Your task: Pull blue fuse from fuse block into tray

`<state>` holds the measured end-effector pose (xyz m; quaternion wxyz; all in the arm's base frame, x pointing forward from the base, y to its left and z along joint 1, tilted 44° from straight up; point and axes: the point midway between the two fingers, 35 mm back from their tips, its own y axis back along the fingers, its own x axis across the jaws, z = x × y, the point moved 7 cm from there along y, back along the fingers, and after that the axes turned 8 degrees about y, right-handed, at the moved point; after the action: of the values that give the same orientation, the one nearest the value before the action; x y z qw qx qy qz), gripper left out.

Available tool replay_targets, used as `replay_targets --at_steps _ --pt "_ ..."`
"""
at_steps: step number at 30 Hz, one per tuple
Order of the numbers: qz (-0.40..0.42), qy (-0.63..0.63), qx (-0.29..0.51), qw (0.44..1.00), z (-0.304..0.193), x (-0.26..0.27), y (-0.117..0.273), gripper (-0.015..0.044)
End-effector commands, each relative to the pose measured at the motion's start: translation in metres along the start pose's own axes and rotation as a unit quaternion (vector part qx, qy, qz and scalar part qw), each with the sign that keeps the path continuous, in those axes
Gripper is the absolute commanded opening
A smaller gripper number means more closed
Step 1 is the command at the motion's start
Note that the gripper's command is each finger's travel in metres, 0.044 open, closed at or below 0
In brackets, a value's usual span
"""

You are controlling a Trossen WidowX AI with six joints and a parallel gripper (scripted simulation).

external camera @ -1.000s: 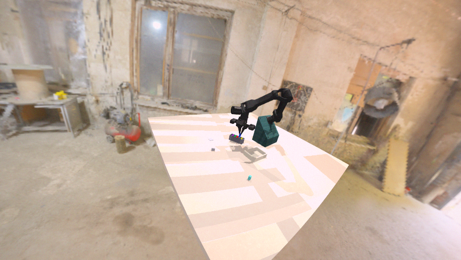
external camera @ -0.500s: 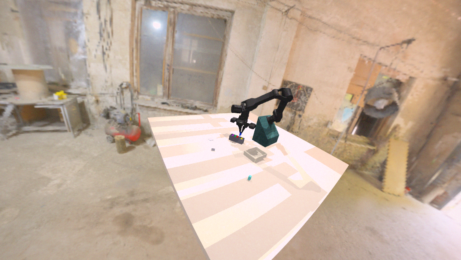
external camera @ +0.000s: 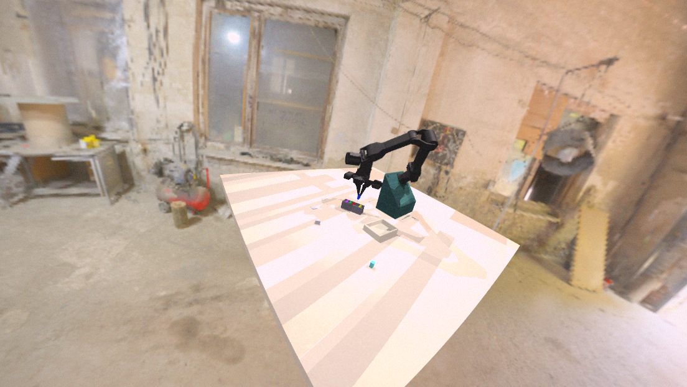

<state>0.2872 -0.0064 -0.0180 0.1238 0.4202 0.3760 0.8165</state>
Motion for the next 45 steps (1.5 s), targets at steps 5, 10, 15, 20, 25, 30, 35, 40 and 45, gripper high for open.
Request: replay_targets --at_steps 5,10,15,20,25,30,35,40,45 --pt "-0.010 0.002 0.004 1.000 0.037 0.025 0.003 0.0000" --pt "-0.012 0.002 0.004 1.000 0.064 0.051 0.004 0.0000" --pt "-0.012 0.002 0.003 1.000 0.088 0.080 0.003 0.0000" --pt "-0.007 0.002 0.000 1.000 0.108 0.113 0.002 0.0000" --pt "0.000 0.003 -0.003 1.000 0.124 0.147 0.002 0.0000" --pt "0.002 0.003 -0.003 1.000 0.126 0.152 0.002 0.0000" --pt "0.002 0.003 -0.003 1.000 0.126 0.152 -0.004 0.0000" --pt "0.002 0.003 -0.003 1.000 0.126 0.152 -0.012 0.0000" --pt "0.002 0.003 -0.003 1.000 0.126 0.152 -0.020 0.0000"
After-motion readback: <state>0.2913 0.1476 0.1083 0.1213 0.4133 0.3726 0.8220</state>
